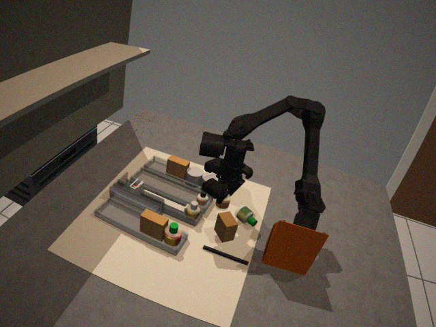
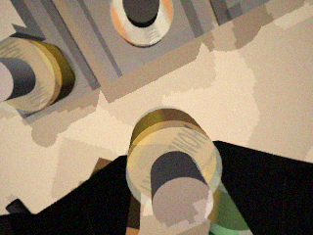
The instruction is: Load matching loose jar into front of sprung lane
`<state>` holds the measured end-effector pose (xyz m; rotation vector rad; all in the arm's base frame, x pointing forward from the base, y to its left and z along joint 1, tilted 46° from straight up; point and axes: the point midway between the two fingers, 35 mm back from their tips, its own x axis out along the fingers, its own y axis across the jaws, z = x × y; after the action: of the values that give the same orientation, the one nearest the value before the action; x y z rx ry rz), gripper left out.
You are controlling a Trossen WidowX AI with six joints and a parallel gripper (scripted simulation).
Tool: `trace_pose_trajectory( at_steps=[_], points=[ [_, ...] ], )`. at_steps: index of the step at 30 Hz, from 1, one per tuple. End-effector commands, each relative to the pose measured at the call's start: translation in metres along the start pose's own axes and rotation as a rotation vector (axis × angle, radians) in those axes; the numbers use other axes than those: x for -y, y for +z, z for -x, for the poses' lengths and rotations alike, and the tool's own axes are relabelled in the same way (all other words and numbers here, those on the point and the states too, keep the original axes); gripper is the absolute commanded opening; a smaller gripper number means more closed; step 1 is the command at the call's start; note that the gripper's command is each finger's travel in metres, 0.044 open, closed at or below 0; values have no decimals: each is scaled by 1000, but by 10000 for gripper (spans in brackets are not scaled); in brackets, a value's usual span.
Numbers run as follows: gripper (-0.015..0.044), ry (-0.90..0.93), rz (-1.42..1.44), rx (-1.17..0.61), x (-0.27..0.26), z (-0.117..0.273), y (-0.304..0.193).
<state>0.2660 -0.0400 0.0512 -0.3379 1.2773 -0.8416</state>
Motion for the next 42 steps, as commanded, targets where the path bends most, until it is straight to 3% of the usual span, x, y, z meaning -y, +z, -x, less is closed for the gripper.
trace_pose_trajectory(
  at_steps=[1,11,27,42],
  points=[
    [0,3,-1,-2,-3,23,1],
    [0,-5,1,0,-2,60,-1],
    [0,-4,301,1,-62,11,5],
    [0,-5,313,1,-64,-16,5]
  ],
)
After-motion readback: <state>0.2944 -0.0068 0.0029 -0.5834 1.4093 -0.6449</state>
